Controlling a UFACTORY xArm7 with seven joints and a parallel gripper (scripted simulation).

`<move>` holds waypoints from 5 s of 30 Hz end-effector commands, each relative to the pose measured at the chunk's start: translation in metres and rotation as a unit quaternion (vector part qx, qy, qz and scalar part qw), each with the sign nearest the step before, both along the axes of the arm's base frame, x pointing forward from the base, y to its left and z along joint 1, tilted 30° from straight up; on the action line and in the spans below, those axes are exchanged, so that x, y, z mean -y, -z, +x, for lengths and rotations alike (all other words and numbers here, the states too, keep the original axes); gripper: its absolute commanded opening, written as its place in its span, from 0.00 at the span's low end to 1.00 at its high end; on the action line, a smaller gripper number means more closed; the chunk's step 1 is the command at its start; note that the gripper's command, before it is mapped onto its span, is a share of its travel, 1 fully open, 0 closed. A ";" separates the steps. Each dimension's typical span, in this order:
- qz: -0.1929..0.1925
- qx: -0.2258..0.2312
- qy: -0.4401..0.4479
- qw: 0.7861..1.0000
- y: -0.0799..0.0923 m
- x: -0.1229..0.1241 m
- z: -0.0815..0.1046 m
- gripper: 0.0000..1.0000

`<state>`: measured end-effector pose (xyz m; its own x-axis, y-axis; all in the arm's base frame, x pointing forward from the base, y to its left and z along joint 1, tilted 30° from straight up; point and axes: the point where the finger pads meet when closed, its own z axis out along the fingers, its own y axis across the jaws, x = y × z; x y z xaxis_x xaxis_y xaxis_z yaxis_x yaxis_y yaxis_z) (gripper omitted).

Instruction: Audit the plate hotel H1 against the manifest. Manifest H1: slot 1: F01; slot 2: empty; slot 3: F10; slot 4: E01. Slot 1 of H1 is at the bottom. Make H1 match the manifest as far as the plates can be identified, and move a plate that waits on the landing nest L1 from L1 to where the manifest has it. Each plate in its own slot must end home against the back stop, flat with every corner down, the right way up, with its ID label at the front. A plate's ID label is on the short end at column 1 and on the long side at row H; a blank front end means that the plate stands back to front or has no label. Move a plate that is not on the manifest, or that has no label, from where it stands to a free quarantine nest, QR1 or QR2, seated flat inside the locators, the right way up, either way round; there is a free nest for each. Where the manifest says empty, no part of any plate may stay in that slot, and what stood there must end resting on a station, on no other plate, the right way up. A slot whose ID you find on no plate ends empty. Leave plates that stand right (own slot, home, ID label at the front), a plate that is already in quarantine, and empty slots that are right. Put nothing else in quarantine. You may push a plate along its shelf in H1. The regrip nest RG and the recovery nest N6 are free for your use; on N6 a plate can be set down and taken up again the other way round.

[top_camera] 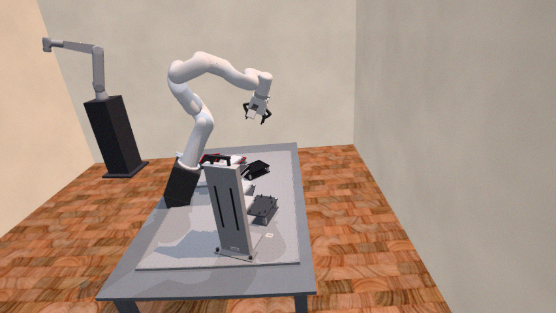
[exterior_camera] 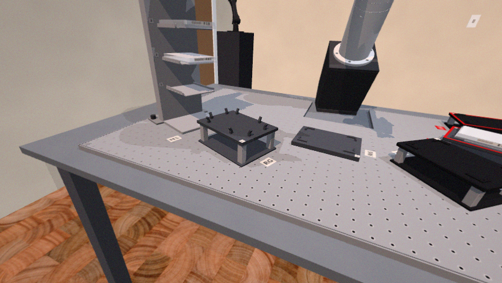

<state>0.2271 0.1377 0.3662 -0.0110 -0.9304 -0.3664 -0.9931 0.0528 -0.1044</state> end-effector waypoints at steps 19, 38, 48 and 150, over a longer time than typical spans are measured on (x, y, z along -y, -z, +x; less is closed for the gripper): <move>0.007 0.067 0.051 0.996 0.022 0.051 0.069 1.00; -0.011 0.110 0.090 0.990 0.046 0.112 0.112 1.00; -0.019 0.120 0.101 0.987 0.058 0.143 0.126 1.00; -0.069 0.159 0.153 0.973 0.144 0.249 0.166 1.00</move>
<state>0.3895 -0.1113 0.2260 -0.2015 -0.9421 -0.2681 -0.8509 0.3039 -0.4286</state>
